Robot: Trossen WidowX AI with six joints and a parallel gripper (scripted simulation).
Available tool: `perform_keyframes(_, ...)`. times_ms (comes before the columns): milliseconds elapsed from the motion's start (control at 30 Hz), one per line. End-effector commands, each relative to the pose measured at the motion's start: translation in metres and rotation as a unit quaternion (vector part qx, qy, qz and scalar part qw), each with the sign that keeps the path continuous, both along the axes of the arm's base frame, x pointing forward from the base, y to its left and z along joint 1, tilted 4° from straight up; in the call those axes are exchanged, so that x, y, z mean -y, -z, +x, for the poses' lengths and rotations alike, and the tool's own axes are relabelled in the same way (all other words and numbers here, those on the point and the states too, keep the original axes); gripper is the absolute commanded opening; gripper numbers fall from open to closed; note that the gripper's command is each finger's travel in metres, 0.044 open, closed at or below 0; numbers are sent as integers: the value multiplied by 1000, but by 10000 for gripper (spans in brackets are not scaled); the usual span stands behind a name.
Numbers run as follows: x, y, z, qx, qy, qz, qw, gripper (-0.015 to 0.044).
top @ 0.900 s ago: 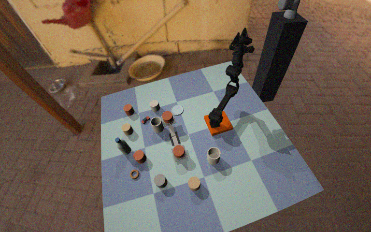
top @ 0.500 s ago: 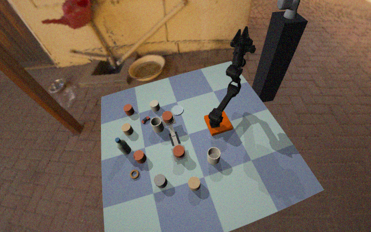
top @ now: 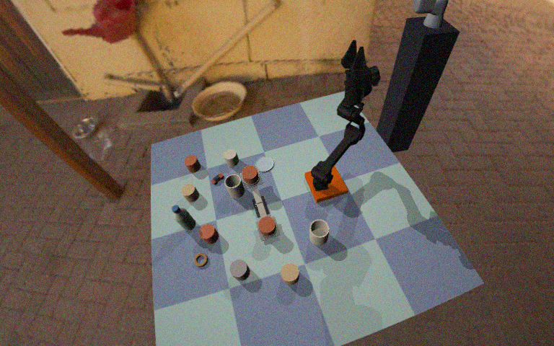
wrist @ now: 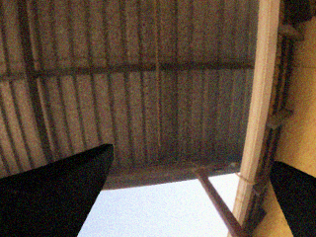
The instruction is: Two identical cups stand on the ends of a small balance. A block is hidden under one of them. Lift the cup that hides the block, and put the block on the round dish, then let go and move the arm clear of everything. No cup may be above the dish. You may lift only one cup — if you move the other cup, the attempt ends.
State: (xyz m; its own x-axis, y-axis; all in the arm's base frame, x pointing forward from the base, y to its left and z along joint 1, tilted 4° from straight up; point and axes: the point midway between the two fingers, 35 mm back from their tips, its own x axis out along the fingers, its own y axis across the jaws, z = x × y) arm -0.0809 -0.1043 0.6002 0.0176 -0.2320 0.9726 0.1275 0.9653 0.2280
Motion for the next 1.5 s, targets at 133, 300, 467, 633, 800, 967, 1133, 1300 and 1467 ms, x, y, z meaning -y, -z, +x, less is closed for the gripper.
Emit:
perform_keyframes(133, -54, -4, 51, -90, -6, -91, 992, 440)
perform_keyframes(300, -80, 1, 82, -147, -12, -135, 980, 440)
perform_keyframes(467, -103, 11, 114, -207, -19, -173, 963, 440)
perform_keyframes(633, -123, 26, 146, -269, -27, -205, 941, 440)
perform_keyframes(800, -139, 45, 177, -332, -40, -230, 914, 440)
perform_keyframes(967, -152, 68, 206, -393, -59, -248, 883, 440)
perform_keyframes(1133, -161, 93, 231, -453, -74, -258, 850, 440)
perform_keyframes(1300, -166, 123, 255, -517, -84, -262, 810, 440)
perform_keyframes(1467, -167, 155, 275, -580, -95, -260, 766, 440)
